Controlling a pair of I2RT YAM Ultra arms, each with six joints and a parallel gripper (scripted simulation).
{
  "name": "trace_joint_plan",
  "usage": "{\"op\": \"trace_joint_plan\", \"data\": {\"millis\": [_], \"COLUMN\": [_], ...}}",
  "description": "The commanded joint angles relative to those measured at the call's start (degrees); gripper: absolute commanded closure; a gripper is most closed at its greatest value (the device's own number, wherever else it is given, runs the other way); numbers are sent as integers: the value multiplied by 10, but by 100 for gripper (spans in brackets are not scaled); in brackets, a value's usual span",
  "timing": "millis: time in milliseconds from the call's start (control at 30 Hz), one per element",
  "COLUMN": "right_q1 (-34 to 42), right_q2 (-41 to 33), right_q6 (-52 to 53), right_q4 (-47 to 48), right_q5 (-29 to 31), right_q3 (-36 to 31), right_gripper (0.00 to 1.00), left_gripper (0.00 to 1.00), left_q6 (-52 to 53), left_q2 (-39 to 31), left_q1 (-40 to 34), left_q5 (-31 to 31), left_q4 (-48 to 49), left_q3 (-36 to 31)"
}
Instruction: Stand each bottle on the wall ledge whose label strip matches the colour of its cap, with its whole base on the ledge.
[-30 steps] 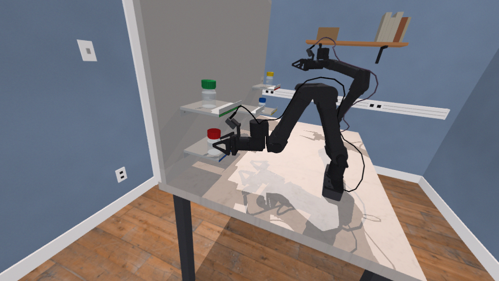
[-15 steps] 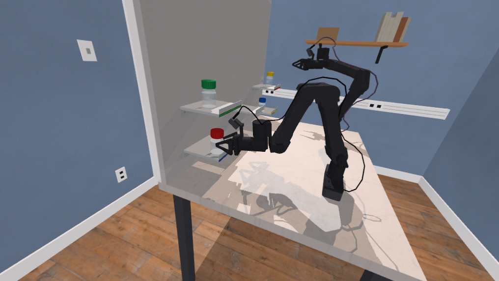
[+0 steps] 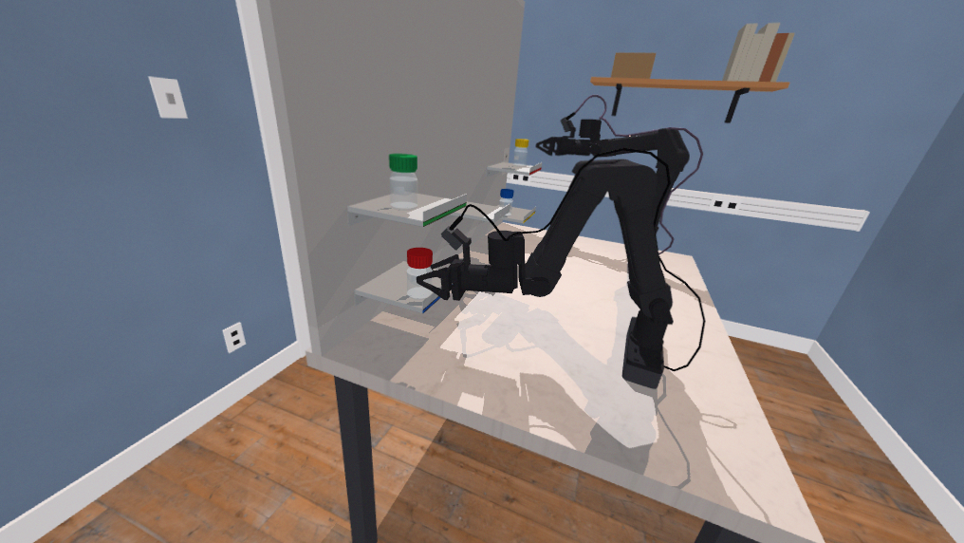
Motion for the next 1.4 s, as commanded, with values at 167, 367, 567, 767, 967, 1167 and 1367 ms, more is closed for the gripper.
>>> {"op": "trace_joint_plan", "data": {"millis": [167,367,567,767,967,1167,1367], "right_q1": [33,33,35,38,40,43,46], "right_q2": [72,69,85,103,116,135,153], "right_q6": [-5,-6,-4,-4,-4,-4,-4], "right_q4": [138,141,140,128,127,125,123], "right_q5": [41,36,43,45,48,51,54], "right_q3": [-42,-43,-18,5,19,39,61], "right_gripper": [19,19,19,19,19,19,19], "left_gripper": [50,50,50,50,50,50,50], "left_q6": [1,1,1,1,1,1,5], "left_q2": [-13,-13,-13,-13,-13,-13,-19], "left_q1": [-1,-1,-1,-1,-1,-1,-1], "left_q5": [6,6,6,6,6,6,11], "left_q4": [5,5,5,5,5,5,-1], "left_q3": [2,2,2,2,2,2,2]}}
